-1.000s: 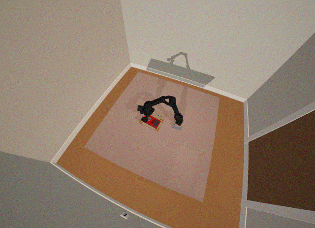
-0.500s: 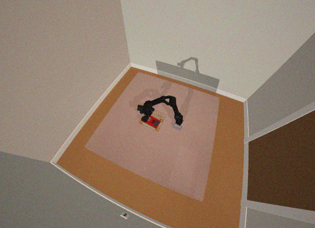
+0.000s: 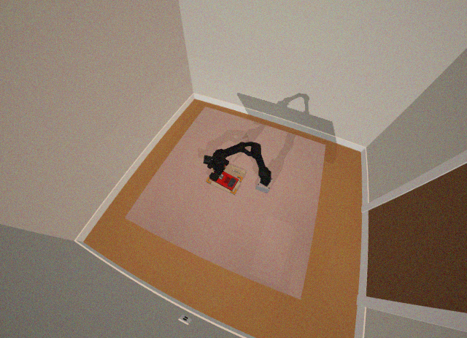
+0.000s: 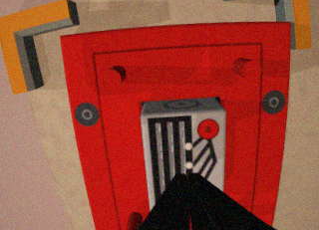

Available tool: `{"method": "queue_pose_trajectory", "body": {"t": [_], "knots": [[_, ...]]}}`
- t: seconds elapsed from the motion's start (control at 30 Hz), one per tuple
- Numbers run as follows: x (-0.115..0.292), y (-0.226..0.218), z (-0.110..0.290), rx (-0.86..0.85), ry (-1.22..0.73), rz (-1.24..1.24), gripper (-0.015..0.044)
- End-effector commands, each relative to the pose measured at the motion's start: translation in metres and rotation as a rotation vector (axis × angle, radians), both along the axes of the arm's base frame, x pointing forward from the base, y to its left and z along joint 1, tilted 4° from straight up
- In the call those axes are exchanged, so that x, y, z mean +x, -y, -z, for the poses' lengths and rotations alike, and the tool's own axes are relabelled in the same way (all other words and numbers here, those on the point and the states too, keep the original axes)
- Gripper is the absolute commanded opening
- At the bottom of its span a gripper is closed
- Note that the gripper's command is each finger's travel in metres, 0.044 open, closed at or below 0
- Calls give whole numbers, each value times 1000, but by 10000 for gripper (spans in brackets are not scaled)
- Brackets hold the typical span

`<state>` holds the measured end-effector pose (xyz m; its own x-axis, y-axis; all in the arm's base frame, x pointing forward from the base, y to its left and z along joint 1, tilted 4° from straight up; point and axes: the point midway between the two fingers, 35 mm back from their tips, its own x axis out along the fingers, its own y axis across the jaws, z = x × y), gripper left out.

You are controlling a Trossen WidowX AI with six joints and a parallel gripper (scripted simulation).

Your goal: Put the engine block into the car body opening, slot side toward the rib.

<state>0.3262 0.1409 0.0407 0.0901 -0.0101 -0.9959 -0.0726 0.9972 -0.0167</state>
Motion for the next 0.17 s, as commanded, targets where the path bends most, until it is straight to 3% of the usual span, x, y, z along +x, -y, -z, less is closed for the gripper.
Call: {"method": "queue_pose_trajectory", "body": {"t": [0.0,0.13], "knots": [[0,1,0,-4,1,0,0],[0,1,0,-4,1,0,0]]}}
